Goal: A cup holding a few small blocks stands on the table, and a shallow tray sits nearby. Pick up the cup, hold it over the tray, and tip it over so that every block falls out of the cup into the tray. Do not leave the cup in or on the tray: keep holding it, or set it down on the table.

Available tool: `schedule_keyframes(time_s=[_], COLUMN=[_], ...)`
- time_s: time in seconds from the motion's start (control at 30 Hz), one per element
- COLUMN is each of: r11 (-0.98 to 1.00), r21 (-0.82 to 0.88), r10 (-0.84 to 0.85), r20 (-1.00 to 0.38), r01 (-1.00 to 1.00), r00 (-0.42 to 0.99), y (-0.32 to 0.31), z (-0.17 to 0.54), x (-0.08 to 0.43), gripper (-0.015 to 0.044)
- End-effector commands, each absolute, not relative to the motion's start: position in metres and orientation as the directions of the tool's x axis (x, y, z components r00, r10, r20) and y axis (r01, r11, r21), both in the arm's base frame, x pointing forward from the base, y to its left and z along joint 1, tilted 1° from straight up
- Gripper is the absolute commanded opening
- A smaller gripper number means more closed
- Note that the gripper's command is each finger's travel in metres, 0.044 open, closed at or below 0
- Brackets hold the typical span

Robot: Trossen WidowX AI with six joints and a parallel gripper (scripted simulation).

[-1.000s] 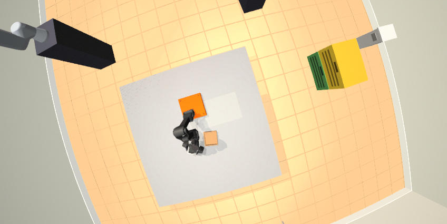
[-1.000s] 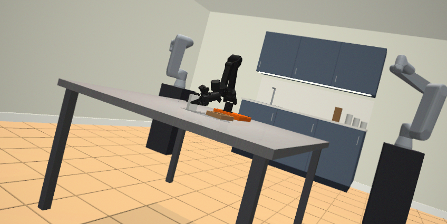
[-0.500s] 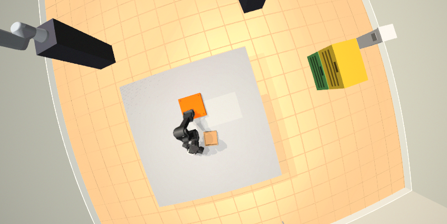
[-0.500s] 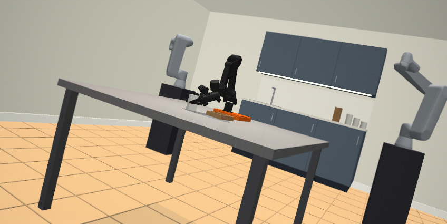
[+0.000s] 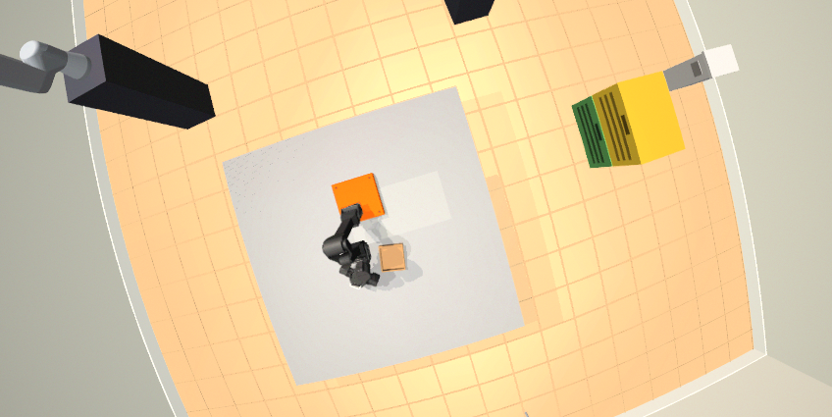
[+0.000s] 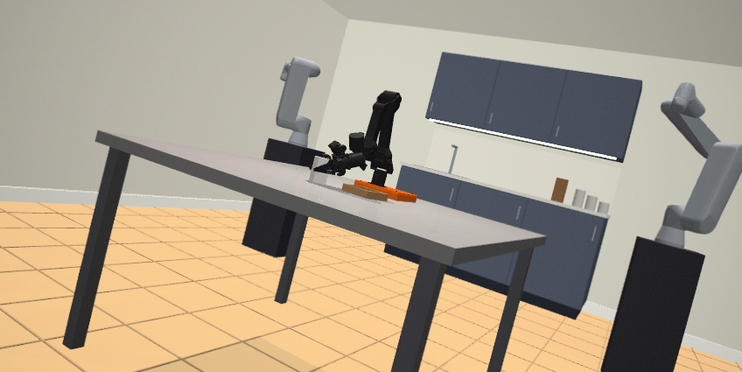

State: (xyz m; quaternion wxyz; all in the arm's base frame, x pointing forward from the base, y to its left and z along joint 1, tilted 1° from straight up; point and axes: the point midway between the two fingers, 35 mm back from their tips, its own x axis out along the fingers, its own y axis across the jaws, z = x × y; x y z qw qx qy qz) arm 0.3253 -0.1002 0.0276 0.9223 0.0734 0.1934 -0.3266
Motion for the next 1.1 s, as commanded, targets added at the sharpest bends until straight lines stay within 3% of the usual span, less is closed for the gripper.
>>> schedule_keyframes(time_s=[0.0,0.27,1.07], r11=[0.778,0.778,0.778], r21=[0.01,0.01,0.011], r10=[-0.572,-0.572,-0.572], r20=[-0.402,-0.402,-0.401], r01=[0.628,0.628,0.628], r00=[0.715,0.715,0.715], y=[-0.1,-0.1,-0.1], z=[0.028,0.041,0.074], x=[0.326,0.325,0.324], gripper=[0.0206,0.0,0.0])
